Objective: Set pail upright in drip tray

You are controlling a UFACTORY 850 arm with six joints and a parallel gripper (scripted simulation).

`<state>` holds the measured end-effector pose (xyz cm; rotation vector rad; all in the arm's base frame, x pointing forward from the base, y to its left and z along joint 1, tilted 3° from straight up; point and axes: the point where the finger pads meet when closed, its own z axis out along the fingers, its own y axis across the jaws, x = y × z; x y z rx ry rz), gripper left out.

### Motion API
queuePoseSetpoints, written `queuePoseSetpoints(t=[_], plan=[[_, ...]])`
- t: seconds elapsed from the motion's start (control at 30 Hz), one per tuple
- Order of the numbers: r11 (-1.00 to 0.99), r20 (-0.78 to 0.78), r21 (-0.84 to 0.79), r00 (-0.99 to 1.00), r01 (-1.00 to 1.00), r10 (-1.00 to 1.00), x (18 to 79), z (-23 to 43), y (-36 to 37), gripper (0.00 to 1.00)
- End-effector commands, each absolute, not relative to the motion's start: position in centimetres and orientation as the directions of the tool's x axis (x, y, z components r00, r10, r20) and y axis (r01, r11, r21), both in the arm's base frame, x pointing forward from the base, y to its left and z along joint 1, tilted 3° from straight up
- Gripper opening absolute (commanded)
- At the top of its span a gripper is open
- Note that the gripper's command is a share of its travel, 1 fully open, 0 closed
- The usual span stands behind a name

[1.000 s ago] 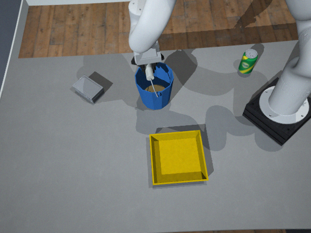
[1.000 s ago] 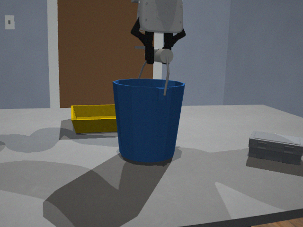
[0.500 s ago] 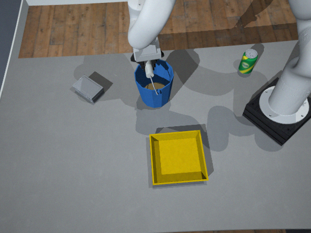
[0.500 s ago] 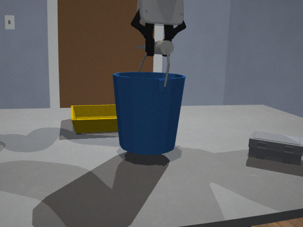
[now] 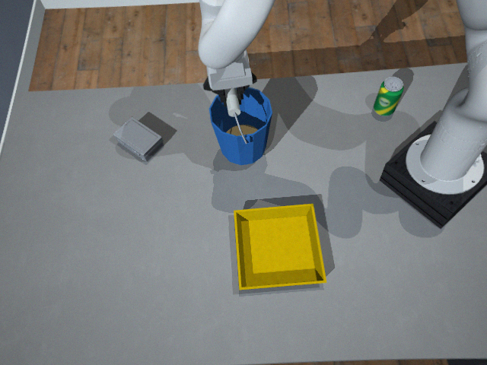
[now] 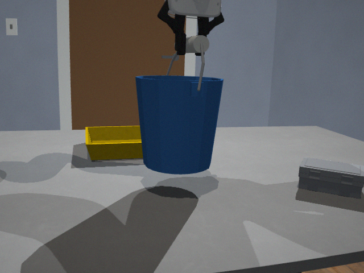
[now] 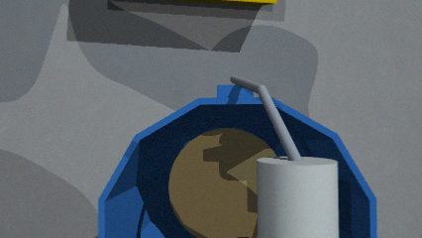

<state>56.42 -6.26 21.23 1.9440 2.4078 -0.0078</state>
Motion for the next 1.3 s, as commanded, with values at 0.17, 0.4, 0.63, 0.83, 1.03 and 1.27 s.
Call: queuePoseSetpoints(t=[0.17, 0.4, 0.63, 0.83, 1.03, 1.27], plan=[[0.211, -0.04, 0.028, -0.21, 0.977, 0.977, 56.4, 23.0, -6.2, 0.0], [0.211, -0.04, 0.028, -0.21, 0.977, 0.977, 56.4, 23.7, -6.2, 0.0], [0.211, -0.04, 0.028, -0.21, 0.977, 0.977, 56.4, 24.5, -6.2, 0.0], [0.211, -0.04, 0.028, -0.21, 0.977, 0.977, 56.4, 24.9, -6.1, 0.0], [0.211, -0.04, 0.028, -0.21, 0.977, 0.977, 56.4, 25.2, -6.1, 0.0], [0.211, -0.04, 0.028, -0.21, 0.977, 0.977, 56.4, 25.3, -6.1, 0.0]])
